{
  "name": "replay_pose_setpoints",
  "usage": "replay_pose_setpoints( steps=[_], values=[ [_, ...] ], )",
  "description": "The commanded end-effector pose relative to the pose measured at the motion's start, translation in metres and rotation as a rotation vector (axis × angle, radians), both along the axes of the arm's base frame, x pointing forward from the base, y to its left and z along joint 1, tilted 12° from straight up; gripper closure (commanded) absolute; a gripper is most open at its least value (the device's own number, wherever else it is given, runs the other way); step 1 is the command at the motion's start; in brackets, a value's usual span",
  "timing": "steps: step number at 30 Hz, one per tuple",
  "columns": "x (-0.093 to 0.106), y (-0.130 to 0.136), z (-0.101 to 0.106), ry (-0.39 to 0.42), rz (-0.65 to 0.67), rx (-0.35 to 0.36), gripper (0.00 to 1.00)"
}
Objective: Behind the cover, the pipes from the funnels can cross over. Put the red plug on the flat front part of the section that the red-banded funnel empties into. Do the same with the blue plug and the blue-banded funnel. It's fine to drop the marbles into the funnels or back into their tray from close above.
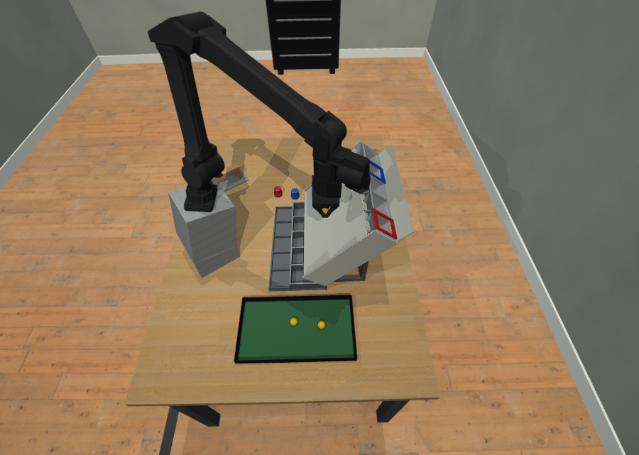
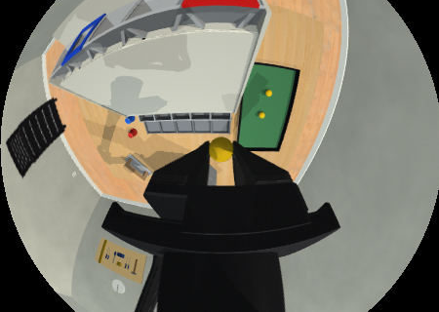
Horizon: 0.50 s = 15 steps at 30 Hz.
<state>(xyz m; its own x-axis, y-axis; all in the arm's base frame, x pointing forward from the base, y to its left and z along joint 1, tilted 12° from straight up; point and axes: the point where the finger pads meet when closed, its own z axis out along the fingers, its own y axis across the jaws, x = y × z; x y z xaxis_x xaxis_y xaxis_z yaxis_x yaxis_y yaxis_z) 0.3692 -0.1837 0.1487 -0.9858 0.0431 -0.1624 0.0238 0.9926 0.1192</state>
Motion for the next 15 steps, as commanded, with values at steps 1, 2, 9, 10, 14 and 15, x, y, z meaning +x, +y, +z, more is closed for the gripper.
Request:
replay_pose_setpoints(
  steps=[1, 2, 9, 10, 14, 15],
  values=[
    [0.0149, -0.0064, 0.0273, -0.042, -0.015, -0.025, 1.0],
    [0.0154, -0.0055, 0.0278, -0.042, -0.013, -0.025, 1.0],
    [0.018, -0.0044, 0.0244, -0.037, -0.008, -0.022, 1.0],
    [0.0191, -0.0041, 0.0208, -0.028, -0.008, -0.017, 1.0],
    [0.0233, -0.0043, 0.0191, -0.023, -0.008, -0.014, 1.0],
    [0.0233, -0.0043, 0.0191, -0.023, -0.008, -0.014, 1.0]
  ],
)
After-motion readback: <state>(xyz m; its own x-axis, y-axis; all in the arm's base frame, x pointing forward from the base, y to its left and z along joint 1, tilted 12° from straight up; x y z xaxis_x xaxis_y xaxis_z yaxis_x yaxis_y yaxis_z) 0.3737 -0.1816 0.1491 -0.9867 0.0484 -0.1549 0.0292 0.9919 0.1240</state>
